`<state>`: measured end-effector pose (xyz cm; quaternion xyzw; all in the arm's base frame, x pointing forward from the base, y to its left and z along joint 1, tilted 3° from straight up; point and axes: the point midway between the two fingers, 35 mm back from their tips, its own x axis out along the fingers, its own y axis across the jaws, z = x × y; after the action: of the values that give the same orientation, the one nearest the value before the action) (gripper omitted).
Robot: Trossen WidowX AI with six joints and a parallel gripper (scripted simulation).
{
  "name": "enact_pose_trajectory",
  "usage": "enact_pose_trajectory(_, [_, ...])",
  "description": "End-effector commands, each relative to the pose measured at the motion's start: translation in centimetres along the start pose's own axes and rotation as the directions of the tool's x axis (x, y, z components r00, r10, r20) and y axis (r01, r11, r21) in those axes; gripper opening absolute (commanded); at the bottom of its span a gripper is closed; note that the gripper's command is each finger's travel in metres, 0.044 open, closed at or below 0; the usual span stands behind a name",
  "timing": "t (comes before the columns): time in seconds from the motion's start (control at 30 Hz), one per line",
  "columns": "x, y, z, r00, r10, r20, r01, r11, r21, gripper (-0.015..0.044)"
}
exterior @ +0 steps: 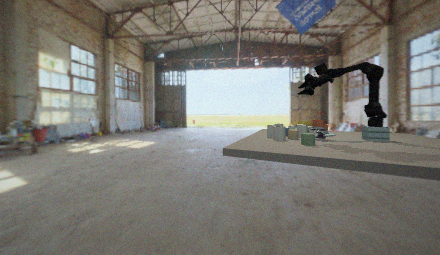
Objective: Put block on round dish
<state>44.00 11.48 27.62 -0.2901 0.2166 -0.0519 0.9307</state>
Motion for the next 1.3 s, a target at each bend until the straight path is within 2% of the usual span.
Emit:
enact_pose_trajectory(0.0, [-2.7, -0.9, -2.9, 0.998, 0.055, -0.04, -0.051, 0.994, 0.094, 0.044])
enact_pose_trajectory(0.37, [-9.8, -1.7, -12.7, 0.966, 0.201, -0.166, -0.128, 0.921, 0.367, 0.044])
enact_pose_trajectory(0.73, [-15.2, -0.1, -22.9, 0.901, 0.324, -0.287, -0.091, 0.789, 0.607, 0.044])
enact_pose_trajectory(0.93, [-15.1, -0.1, -23.0, 0.897, 0.326, -0.297, -0.094, 0.799, 0.594, 0.044])
enact_pose_trajectory(1.27, [-12.6, -1.1, -23.2, 0.844, 0.333, -0.421, -0.193, 0.92, 0.341, 0.044])
